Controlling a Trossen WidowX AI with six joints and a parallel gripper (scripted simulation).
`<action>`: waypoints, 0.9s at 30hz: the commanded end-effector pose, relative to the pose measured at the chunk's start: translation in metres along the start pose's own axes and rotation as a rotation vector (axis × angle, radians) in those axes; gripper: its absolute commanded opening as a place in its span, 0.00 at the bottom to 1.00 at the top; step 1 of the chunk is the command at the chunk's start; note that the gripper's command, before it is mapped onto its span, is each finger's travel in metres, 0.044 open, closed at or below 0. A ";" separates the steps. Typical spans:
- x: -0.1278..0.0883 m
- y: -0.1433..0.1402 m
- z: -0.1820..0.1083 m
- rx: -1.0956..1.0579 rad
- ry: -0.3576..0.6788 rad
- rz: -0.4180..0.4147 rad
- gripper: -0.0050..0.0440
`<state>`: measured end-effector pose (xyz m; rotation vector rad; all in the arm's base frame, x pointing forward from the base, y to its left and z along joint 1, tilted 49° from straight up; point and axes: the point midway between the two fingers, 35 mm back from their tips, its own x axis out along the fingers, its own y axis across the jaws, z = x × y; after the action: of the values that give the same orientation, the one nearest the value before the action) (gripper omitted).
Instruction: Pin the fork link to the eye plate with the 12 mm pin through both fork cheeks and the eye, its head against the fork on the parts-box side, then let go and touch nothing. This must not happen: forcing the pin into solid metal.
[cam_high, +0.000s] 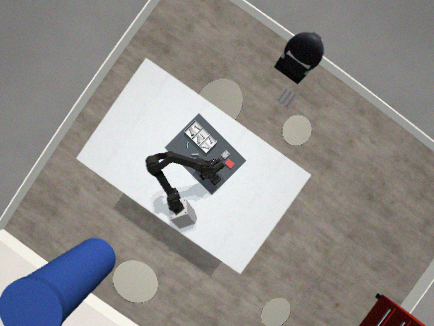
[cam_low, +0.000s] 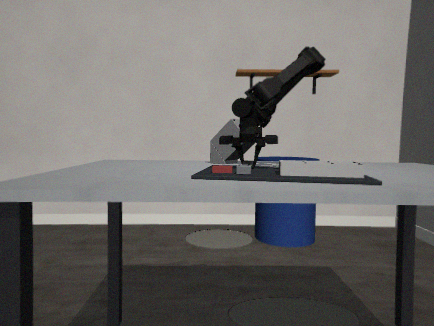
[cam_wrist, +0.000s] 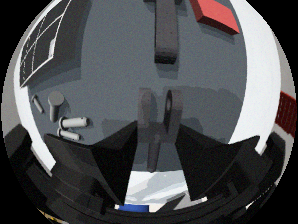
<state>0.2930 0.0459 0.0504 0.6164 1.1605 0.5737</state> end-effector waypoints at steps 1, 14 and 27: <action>0.001 -0.005 0.016 -0.039 -0.031 -0.025 0.35; 0.000 -0.001 0.005 -0.039 -0.031 -0.025 0.35; 0.000 -0.002 0.008 -0.039 -0.031 -0.025 0.35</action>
<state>0.2929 0.0462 0.0498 0.5967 1.1440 0.5670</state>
